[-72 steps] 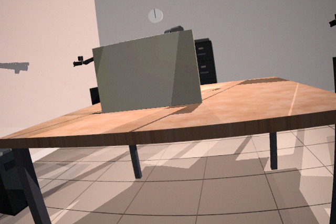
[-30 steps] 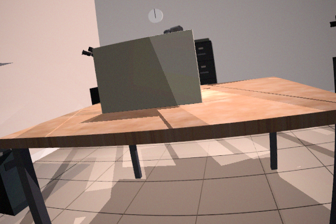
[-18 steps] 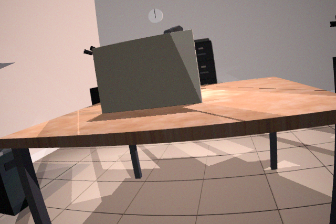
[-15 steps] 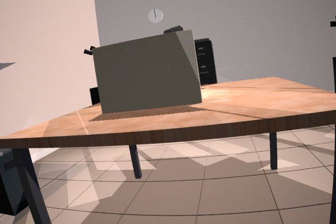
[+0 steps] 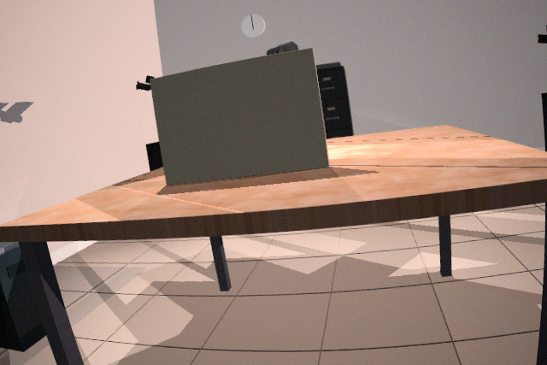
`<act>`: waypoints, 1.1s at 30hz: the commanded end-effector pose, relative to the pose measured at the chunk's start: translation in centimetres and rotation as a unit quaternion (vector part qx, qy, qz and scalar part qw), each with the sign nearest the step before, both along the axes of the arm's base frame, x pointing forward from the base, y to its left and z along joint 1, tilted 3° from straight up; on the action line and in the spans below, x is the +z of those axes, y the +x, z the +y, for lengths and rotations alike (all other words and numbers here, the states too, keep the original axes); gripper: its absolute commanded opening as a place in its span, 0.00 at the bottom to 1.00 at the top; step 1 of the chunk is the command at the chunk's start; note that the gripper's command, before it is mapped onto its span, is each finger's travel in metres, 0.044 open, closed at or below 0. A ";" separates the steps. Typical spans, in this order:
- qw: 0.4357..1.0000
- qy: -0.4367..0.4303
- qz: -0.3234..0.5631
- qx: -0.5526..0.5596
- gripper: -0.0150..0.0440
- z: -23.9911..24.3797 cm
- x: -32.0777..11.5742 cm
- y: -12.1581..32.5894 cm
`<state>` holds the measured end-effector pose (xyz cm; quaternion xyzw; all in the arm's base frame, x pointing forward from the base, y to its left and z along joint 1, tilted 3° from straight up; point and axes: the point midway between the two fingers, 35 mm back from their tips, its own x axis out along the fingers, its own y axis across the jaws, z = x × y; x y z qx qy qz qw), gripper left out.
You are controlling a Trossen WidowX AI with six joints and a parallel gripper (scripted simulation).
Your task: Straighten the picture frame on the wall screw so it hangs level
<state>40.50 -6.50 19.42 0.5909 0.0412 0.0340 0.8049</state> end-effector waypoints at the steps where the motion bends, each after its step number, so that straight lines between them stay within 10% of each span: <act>1: 1.000 0.001 -0.001 0.000 0.25 0.1 0.3 0.0; 33: 1.000 0.001 -0.001 0.000 0.25 0.4 1.3 0.0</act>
